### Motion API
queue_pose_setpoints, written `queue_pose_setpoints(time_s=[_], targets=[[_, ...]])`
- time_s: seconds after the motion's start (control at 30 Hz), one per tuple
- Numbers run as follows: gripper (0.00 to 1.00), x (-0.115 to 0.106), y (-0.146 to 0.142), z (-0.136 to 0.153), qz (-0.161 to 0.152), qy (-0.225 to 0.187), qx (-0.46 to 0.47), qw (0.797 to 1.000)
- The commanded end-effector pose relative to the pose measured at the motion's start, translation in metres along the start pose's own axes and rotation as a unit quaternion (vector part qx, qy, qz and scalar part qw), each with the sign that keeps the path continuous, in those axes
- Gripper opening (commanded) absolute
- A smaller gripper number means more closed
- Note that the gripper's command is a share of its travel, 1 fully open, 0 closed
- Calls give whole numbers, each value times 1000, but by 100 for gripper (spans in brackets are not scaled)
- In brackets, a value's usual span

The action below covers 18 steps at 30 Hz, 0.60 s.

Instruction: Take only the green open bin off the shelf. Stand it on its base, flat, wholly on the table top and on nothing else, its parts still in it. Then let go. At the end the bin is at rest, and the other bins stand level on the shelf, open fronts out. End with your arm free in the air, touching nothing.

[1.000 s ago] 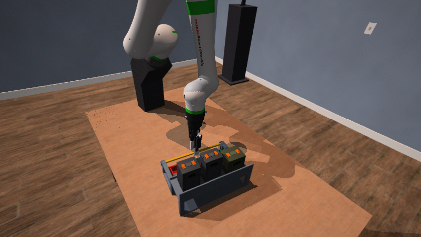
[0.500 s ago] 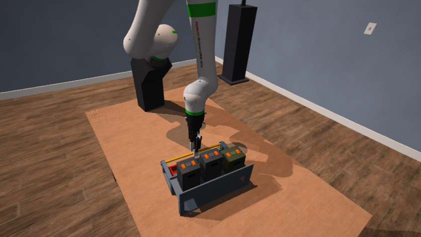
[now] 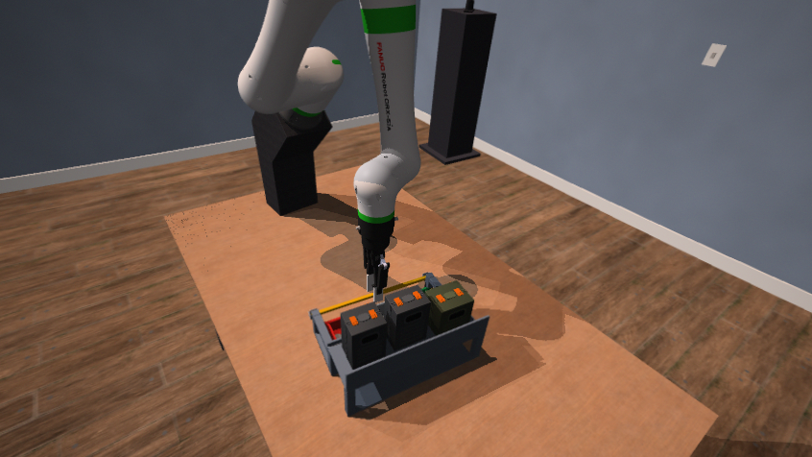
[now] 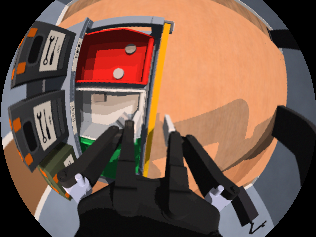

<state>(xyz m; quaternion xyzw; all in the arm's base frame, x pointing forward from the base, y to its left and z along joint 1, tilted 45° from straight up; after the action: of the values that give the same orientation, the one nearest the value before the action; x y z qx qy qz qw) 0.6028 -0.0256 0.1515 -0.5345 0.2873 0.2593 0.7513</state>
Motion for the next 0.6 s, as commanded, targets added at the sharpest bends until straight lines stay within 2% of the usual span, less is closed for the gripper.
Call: queue_pose_setpoints(time_s=[0.0,0.57], targets=[[28,0,0,0,0,0,0,1000],[28,-2,0,0,0,0,0,1000]])
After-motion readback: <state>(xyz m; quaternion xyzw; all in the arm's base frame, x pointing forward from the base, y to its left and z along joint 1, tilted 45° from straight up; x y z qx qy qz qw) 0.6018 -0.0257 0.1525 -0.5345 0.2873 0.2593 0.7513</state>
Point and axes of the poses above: the point where the finger pads meet when closed, its own x axis out along the fingers, its own y axis across the jaws, z = x × y, the point moved 4 cm from there along -x, back along the fingers, and after that the axes turned 8 degrees about x, right-handed, at the moved point
